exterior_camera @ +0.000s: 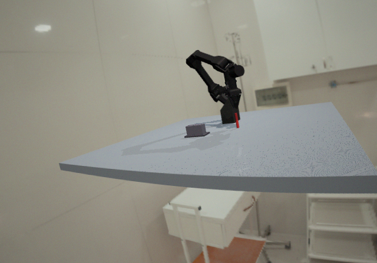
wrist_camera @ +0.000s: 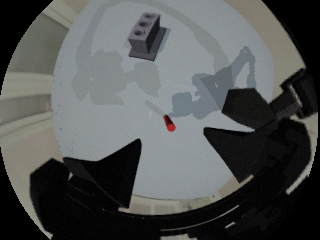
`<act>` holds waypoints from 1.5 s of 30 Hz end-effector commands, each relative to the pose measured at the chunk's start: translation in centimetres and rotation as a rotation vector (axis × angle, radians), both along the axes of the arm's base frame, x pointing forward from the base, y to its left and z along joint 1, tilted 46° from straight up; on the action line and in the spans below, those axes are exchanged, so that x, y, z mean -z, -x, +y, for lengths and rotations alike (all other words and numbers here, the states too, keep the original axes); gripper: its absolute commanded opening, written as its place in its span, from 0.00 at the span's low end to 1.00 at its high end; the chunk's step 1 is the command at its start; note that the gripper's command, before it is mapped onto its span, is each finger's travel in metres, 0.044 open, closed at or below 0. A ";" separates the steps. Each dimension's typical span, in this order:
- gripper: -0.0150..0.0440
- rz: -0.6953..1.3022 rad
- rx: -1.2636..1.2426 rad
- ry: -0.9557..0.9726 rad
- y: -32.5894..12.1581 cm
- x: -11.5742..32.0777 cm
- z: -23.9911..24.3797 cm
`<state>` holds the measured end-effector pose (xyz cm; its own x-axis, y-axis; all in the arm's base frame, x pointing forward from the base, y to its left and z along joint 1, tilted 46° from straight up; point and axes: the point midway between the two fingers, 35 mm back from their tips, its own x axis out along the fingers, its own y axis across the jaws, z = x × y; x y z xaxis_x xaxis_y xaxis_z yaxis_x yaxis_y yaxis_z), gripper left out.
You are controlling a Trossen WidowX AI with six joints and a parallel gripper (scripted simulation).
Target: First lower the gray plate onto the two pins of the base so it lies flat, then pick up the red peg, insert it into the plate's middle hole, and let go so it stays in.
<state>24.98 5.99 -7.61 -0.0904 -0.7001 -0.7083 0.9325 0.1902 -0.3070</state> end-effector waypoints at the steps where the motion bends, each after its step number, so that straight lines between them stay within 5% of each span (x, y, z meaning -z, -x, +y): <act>1: 1.00 0.004 -0.005 0.006 0.2 0.7 -0.9; 40: 1.00 0.004 -0.005 0.009 0.8 4.5 -4.9; 45: 0.78 0.004 -0.005 0.009 0.8 4.5 -4.9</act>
